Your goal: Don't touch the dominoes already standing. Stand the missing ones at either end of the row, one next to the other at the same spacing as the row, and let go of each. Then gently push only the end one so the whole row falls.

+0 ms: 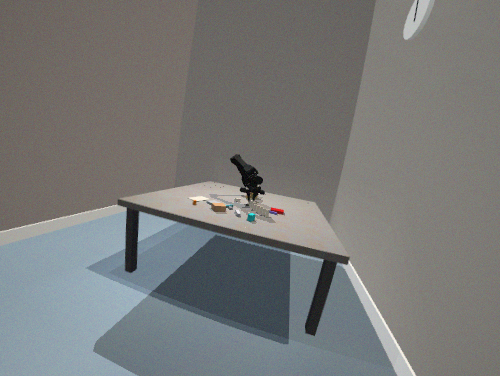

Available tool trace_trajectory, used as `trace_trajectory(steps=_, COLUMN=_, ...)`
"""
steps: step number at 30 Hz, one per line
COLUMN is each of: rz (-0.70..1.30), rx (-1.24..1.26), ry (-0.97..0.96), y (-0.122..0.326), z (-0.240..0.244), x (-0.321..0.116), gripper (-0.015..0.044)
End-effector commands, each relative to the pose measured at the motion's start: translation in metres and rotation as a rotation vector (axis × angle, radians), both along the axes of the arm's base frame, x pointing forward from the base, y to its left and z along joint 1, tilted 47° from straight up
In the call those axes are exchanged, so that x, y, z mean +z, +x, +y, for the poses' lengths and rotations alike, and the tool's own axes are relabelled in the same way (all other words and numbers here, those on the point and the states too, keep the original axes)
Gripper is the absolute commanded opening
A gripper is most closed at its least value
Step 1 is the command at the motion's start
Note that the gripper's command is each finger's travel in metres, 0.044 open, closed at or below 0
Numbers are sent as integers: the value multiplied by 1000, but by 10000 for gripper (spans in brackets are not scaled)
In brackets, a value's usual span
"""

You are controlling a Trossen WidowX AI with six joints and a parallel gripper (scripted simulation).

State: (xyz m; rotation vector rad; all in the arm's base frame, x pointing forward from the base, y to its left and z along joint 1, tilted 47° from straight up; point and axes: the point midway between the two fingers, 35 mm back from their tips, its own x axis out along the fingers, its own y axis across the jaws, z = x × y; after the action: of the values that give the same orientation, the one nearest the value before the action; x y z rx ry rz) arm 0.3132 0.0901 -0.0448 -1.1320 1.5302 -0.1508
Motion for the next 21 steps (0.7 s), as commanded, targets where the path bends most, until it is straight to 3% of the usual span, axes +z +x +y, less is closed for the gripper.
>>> trace_trajectory(steps=1, rz=4, rx=5, ry=-7, y=-1, z=-2, x=-1, gripper=107)
trace_trajectory(steps=3, rz=4, rx=5, ry=-7, y=-1, z=-2, x=-1, gripper=107)
trace_trajectory(steps=16, rz=4, rx=5, ry=-7, y=-1, z=-2, x=-1, gripper=440)
trace_trajectory(steps=21, rz=5, rx=6, ry=-2, y=0, z=14, x=11, gripper=440)
